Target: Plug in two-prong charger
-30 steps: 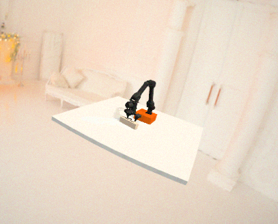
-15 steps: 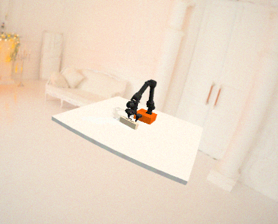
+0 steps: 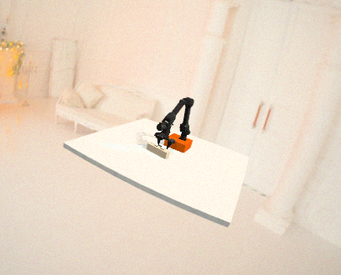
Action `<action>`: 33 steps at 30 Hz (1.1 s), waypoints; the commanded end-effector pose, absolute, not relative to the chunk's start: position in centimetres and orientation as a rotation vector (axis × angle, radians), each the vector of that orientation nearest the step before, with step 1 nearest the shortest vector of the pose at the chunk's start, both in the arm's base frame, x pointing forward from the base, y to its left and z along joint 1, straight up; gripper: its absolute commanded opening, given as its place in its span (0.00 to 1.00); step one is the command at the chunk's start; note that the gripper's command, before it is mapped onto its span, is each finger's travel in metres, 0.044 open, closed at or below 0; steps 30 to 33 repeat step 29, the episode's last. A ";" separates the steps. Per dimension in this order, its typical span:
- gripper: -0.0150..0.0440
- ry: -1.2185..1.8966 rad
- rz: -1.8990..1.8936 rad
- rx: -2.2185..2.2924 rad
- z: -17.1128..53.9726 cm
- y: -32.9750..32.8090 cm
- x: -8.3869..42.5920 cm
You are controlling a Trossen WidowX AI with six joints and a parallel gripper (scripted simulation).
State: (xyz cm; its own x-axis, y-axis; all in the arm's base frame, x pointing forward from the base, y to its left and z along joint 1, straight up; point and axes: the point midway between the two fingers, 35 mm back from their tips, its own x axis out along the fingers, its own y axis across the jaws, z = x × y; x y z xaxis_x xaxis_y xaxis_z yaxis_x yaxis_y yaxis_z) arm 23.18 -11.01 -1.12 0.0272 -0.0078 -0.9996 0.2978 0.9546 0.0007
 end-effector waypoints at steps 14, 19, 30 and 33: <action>1.00 1.003 -0.270 0.149 5.9 -11.3 24.4; 1.00 1.003 -0.270 0.149 5.9 -11.3 24.4; 1.00 1.003 -0.270 0.149 5.9 -11.3 24.4; 1.00 1.003 -0.270 0.149 5.9 -11.3 24.4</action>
